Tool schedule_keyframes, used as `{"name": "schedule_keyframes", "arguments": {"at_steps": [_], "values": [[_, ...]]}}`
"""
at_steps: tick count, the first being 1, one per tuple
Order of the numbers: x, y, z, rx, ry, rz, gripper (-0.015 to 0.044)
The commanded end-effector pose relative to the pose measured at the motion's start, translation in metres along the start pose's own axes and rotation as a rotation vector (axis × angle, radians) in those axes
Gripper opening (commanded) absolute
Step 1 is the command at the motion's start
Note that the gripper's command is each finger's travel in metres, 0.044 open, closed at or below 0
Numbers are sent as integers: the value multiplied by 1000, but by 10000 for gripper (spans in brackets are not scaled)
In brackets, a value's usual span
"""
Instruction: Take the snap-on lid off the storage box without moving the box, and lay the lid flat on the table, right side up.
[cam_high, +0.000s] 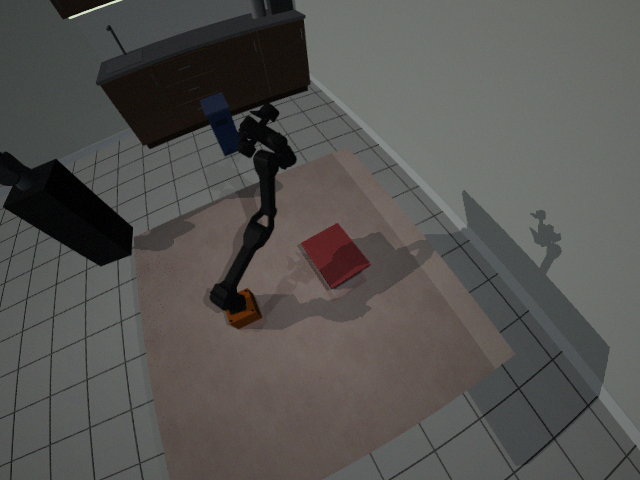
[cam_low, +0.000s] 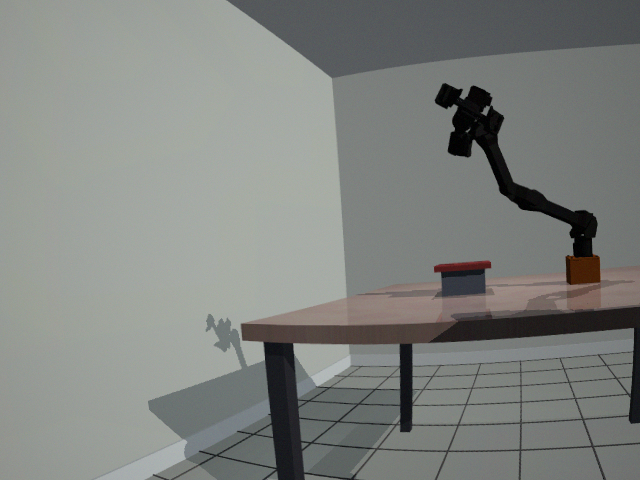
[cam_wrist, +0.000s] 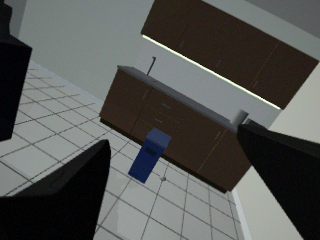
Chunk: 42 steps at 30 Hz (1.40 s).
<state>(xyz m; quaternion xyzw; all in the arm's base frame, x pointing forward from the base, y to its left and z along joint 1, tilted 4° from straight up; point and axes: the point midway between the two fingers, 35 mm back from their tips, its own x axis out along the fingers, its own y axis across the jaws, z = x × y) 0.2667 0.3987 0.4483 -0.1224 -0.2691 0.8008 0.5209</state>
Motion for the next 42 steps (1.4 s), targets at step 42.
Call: {"name": "schedule_keyframes", "arguments": {"at_steps": [42], "values": [[-36,226,409,-1181,-1008,-573,235]]}}
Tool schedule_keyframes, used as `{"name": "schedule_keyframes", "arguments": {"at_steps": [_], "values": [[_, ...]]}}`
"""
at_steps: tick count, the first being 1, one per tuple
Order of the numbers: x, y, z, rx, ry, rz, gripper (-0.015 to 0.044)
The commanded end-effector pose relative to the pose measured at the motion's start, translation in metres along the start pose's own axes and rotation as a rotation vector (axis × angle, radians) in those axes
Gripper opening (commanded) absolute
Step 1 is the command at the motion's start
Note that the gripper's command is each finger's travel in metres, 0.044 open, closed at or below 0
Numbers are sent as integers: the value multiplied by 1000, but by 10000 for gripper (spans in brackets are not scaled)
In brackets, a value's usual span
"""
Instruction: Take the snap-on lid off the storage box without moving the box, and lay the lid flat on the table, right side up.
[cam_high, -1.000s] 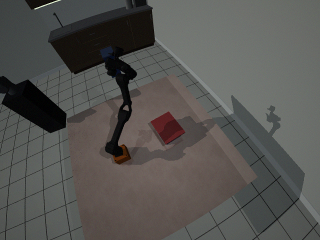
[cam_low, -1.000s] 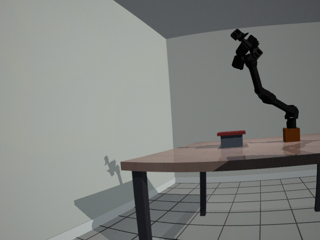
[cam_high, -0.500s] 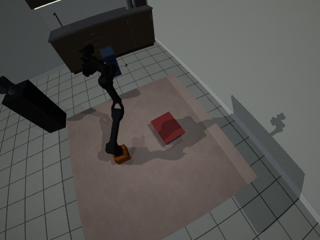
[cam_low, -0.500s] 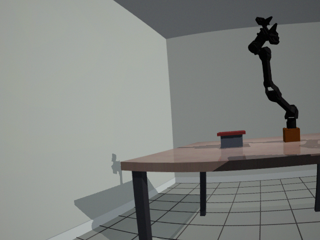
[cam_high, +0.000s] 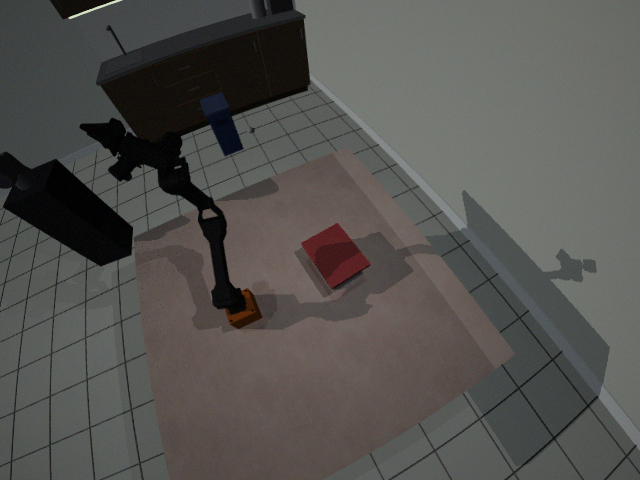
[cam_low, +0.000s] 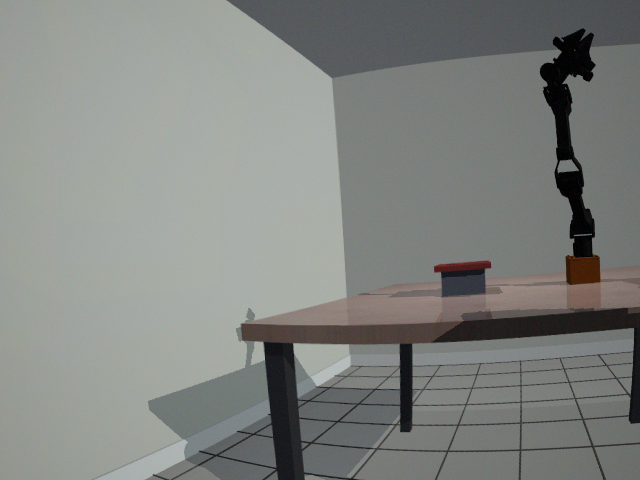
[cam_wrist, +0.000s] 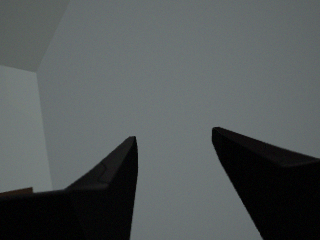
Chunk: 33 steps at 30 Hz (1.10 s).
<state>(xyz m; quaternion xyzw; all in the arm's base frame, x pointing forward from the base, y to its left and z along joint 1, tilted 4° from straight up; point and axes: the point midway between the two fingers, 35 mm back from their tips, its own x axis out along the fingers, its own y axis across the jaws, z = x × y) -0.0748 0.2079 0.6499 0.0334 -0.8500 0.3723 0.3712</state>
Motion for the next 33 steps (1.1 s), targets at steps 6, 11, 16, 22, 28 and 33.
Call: {"name": "schedule_keyframes", "arguments": {"at_steps": [6,11,16,22,28,33], "values": [[-1,-87,91,-184,-127,-365,235],[-16,-117,117,-244,-126,-516,235],[-55,-169,157,-301,-132,-772,235],[-108,-213,188,-322,-125,-1023,235],[-198,-254,210,-315,-67,-1363,235],[-255,-266,213,-293,-10,-1555,235]]}}
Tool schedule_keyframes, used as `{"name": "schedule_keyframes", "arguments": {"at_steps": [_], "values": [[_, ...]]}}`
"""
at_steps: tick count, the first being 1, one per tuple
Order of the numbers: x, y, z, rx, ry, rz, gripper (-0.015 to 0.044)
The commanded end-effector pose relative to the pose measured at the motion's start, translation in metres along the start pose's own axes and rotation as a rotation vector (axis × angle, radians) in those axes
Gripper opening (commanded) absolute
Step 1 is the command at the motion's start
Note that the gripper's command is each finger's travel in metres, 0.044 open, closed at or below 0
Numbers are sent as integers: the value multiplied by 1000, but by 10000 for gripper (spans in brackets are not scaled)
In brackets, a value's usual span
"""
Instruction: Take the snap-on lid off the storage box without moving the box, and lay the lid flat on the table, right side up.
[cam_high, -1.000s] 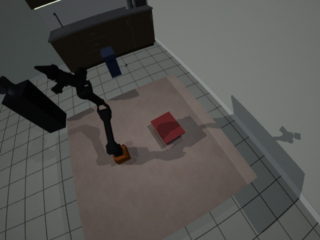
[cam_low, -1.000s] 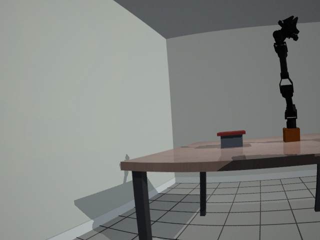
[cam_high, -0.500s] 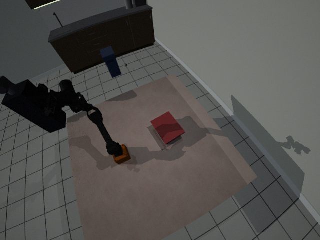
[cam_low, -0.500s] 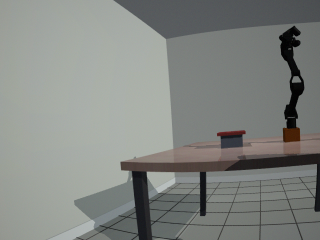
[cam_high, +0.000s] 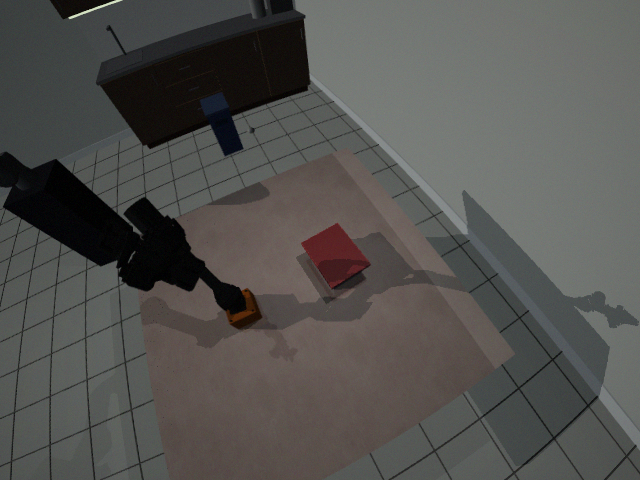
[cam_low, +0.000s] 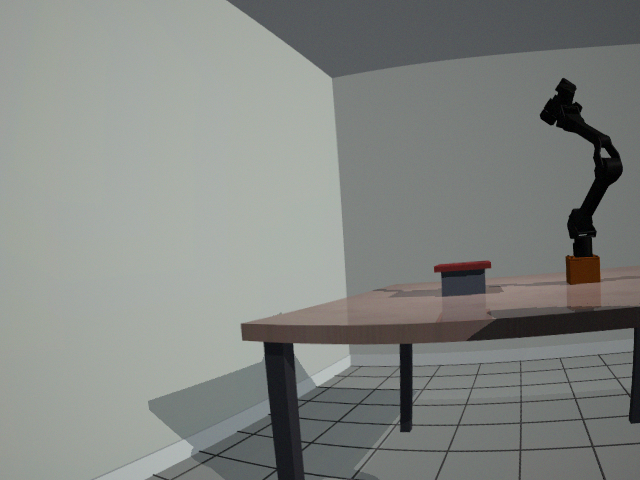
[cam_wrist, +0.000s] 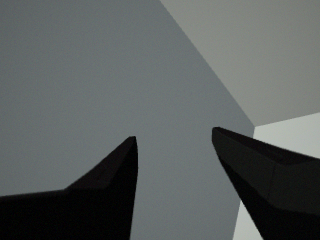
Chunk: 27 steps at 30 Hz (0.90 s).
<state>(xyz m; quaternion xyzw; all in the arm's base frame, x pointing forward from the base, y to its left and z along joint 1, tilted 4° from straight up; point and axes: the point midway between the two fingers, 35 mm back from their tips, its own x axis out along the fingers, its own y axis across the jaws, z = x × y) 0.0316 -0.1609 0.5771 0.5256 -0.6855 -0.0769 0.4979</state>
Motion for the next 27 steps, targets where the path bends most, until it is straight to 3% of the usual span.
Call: {"name": "schedule_keyframes", "arguments": {"at_steps": [1,8,17,25,27], "values": [[-1,-66,-10,-46,90,-206,235],[-25,-152,-30,-104,247,-475,235],[-97,-251,-62,-186,525,-812,235],[-212,-324,-78,-267,857,-1148,235],[-222,-328,-79,-274,885,-1173,235]]}}
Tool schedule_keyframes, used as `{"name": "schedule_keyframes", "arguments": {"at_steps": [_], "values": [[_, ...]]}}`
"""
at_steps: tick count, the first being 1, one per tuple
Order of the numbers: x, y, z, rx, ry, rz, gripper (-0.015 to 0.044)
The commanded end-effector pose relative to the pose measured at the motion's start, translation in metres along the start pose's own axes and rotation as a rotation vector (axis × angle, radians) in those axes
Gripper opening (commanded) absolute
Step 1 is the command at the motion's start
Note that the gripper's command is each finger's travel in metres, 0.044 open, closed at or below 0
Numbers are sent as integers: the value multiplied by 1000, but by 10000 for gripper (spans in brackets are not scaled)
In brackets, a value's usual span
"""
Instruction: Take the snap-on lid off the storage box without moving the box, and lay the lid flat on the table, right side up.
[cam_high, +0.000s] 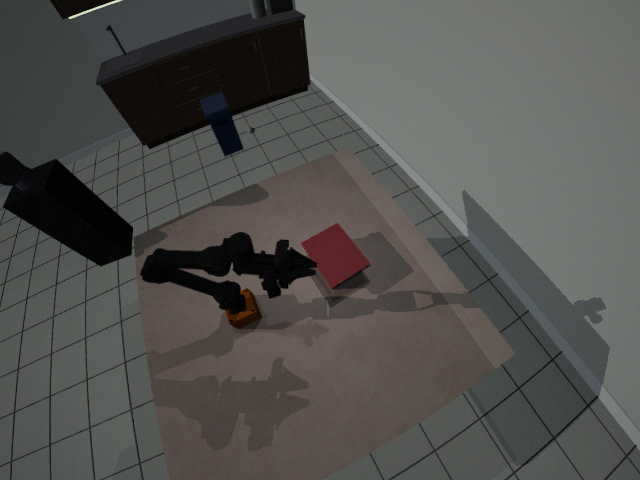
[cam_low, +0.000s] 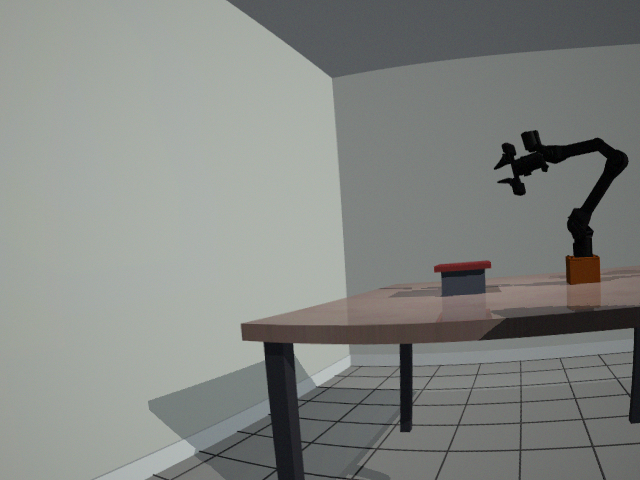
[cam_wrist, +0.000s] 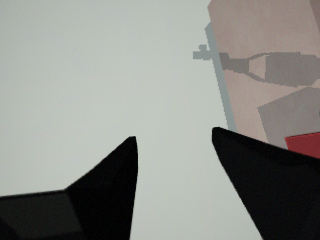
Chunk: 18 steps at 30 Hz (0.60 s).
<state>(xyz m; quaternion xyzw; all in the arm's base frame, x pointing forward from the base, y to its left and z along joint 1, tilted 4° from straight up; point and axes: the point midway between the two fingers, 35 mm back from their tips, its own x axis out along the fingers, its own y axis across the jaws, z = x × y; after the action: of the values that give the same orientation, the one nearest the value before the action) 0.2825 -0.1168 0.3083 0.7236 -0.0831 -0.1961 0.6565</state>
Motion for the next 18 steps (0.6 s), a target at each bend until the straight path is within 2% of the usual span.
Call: {"name": "schedule_keyframes", "arguments": {"at_steps": [1,8,14,18], "values": [[7,-44,-30,-59,126,-130,235],[-7,-142,-93,-190,413,-403,235],[-26,-186,-116,-256,548,-528,235],[-27,-188,-117,-259,553,-533,235]]}}
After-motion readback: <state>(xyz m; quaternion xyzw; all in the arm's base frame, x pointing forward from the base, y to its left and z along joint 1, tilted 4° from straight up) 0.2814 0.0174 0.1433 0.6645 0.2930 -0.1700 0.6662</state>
